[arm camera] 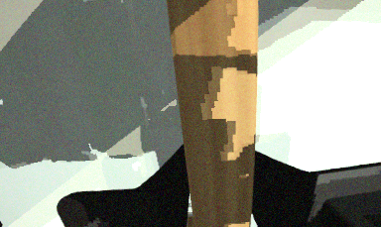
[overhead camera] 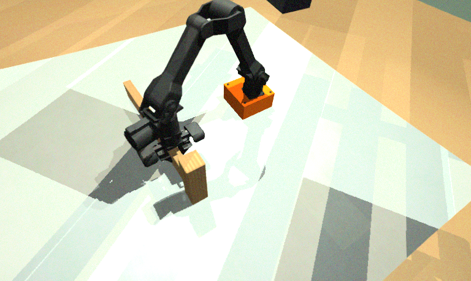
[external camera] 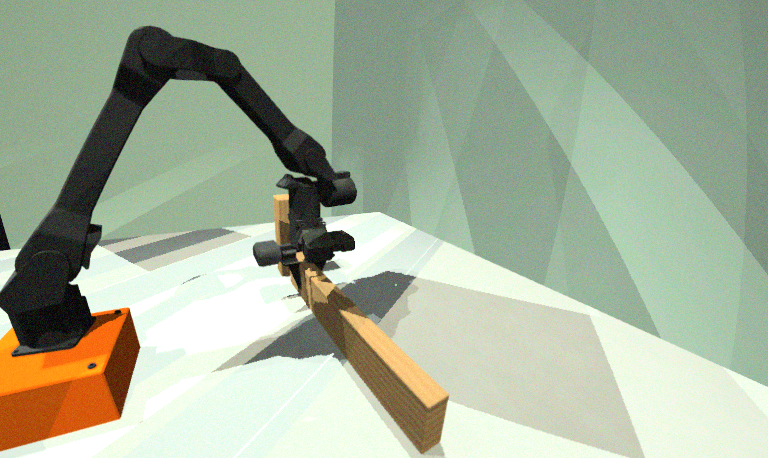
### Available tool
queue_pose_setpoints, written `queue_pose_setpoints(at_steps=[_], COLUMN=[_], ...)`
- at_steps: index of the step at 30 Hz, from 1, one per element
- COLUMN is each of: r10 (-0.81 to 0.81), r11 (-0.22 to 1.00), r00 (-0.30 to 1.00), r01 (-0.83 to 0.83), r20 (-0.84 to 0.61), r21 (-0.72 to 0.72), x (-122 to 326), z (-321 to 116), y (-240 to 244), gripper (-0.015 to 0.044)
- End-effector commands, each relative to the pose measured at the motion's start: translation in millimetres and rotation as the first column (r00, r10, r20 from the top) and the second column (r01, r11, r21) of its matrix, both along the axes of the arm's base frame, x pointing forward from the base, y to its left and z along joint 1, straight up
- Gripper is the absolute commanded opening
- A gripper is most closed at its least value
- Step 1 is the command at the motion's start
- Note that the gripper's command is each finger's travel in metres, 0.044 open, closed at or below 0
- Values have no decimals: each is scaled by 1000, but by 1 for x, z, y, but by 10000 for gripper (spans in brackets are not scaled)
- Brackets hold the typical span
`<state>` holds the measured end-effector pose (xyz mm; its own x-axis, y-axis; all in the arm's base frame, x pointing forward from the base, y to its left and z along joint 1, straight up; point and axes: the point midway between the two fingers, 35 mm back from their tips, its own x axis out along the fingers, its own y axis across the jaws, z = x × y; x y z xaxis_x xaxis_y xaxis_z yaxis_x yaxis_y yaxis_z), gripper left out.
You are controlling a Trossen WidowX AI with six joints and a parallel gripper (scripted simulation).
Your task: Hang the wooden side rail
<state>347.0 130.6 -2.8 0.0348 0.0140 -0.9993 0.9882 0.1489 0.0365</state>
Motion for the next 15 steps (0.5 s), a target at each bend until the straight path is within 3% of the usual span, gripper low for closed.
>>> queue_pose_setpoints(at_steps=[1,15], r10=[-20,-37], r11=[1000,999], r00=[1000,999], r01=[20,37], r20=[-1,-3], r21=[0,-1], x=[1,1], z=[1,3], y=[0,0], gripper=[0,0])
